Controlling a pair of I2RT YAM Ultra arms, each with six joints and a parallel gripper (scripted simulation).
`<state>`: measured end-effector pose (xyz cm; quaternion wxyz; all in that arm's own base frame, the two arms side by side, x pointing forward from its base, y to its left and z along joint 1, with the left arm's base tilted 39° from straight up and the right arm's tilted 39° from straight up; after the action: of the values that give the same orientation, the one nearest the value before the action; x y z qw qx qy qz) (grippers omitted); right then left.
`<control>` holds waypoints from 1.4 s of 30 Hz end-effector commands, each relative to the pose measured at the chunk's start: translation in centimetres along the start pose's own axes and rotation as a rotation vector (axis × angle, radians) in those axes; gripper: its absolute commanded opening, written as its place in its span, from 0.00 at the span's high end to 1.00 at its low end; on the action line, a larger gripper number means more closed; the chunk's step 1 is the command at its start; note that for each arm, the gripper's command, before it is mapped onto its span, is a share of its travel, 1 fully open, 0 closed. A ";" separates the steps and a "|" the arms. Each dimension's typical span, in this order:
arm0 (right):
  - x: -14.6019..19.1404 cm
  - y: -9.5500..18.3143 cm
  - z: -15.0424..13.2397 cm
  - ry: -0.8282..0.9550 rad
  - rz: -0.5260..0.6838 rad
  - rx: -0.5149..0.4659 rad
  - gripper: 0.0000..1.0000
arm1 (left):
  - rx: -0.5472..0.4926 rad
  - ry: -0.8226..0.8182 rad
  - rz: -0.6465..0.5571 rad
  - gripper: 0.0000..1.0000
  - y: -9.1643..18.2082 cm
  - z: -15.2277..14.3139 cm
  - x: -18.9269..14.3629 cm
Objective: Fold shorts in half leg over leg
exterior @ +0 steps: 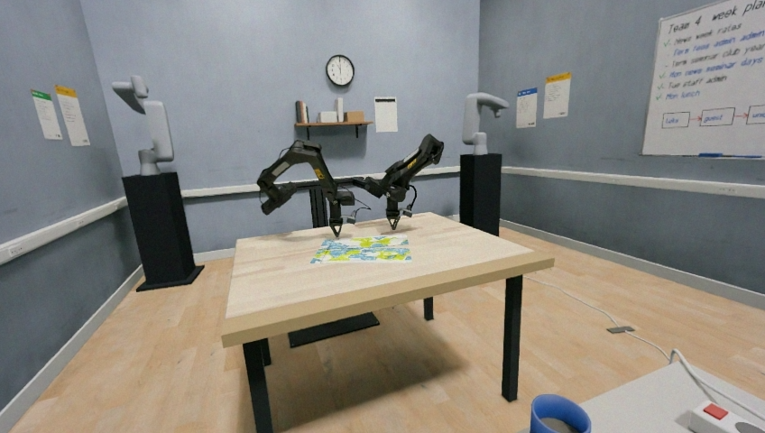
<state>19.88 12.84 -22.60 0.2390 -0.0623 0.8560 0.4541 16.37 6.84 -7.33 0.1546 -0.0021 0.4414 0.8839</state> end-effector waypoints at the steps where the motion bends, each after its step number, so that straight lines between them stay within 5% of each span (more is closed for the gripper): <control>1: -0.8 1.6 1.8 0.001 -0.042 -0.063 0.44 | -0.002 -0.007 -0.043 0.44 -0.3 0.1 -0.1; 4: -0.2 -0.5 0.7 0.002 -0.018 -0.016 0.44 | 0.000 -0.011 -0.037 0.44 -0.6 0.0 0.2; 24: -0.1 -2.4 0.3 -0.005 -0.008 -0.004 0.44 | -0.011 0.008 -0.073 0.44 -1.8 0.2 -1.2; 25: 0.5 -1.9 0.3 0.018 -0.010 -0.011 0.54 | -0.011 0.006 -0.073 0.44 -1.8 0.2 -1.2; 42: -1.6 -2.0 0.2 -0.015 -0.039 -0.009 0.54 | -0.008 0.001 -0.063 0.44 -3.4 0.2 -0.9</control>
<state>20.35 11.73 -23.93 0.2301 -0.0587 0.8572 0.4569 17.74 8.52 -9.58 0.1721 -0.0142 0.4400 0.8812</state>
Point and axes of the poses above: on each arm, the point where the finger pads meet when closed, its own y axis back along the fingers, its own x axis across the jaws, z = x × y, the point moved 5 cm from there along y, back along the fingers, and after that the axes turned 3 degrees about y, right-handed, at the moved point
